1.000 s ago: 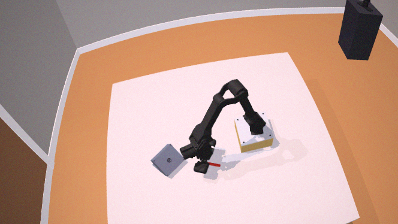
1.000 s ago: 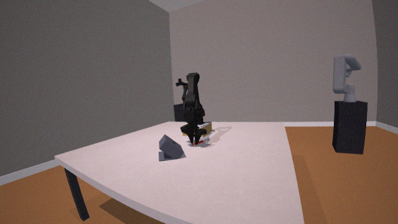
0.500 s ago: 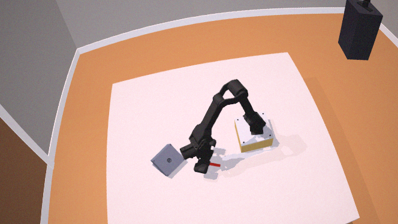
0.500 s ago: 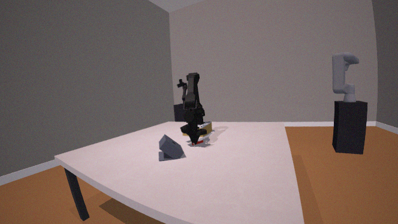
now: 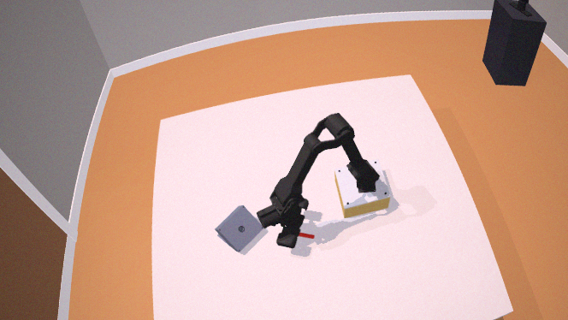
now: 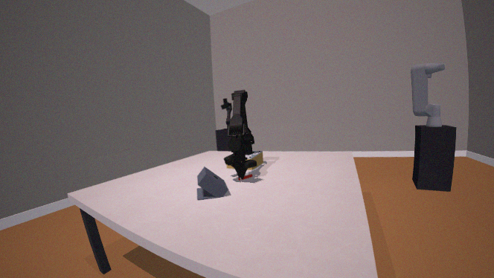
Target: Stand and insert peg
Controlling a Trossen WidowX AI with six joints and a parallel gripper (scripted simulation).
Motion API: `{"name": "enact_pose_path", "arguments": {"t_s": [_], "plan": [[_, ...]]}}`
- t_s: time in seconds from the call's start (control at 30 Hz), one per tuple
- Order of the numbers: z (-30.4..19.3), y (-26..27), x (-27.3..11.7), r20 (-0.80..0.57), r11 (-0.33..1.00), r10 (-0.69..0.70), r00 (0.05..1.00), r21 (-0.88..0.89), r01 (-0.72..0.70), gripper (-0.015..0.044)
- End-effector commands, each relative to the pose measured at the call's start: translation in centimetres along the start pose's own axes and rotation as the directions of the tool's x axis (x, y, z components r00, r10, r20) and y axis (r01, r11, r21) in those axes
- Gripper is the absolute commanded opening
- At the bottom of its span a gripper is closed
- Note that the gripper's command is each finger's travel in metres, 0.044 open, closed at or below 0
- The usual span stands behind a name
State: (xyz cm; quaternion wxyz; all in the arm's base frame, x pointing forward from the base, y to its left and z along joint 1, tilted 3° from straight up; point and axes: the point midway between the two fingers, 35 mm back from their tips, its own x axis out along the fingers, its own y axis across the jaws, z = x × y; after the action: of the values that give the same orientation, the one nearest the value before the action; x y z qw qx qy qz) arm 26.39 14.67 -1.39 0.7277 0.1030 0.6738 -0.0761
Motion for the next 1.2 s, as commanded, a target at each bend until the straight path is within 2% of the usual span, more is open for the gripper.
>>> {"name": "enact_pose_path", "arguments": {"t_s": [0.0, 1.17], "plan": [[-0.1, 0.0, -0.2, 0.026, 1.000, -0.001, 1.000, 0.002, 0.001, 0.0049], [-0.8, 0.0, -2.2, 0.332, 1.000, 0.000, 0.943, 0.001, 0.000, 0.0049]]}}
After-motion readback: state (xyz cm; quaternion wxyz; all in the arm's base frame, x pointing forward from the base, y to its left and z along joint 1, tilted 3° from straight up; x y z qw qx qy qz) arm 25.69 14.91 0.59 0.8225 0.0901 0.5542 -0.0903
